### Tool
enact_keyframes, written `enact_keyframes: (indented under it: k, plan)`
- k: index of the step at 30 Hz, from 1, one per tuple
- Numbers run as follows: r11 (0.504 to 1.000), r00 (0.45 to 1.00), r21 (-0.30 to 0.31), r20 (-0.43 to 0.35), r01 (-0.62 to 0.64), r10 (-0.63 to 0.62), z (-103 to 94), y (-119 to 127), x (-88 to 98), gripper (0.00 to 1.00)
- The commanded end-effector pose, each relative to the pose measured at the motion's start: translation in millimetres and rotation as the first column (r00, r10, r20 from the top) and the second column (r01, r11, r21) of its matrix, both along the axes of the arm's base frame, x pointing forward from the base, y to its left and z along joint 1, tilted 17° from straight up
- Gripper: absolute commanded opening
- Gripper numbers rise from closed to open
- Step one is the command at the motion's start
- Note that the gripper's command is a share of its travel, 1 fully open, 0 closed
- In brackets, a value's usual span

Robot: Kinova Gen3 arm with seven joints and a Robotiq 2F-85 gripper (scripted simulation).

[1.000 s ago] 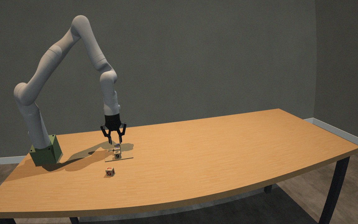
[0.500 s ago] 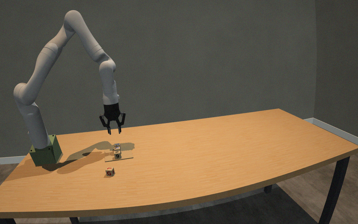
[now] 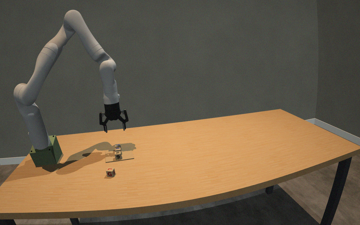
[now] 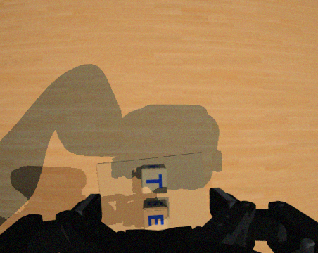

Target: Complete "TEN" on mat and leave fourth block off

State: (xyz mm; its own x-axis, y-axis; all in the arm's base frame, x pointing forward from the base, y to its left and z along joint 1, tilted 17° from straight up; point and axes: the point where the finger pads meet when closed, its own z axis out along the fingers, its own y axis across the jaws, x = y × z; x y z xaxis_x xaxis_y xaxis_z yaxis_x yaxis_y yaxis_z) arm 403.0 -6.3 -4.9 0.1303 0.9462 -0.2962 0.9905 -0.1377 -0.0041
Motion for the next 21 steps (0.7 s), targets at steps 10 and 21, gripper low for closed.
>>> enact_keyframes:
  k: [10, 21]
  plan:
    - [1.000, 1.000, 0.001, 0.001, -0.001, 0.001, 0.7, 0.4, 0.5, 1.00]
    - [1.000, 1.000, 0.001, 0.001, -0.001, 0.001, 31.7, 9.9, 1.9, 1.00]
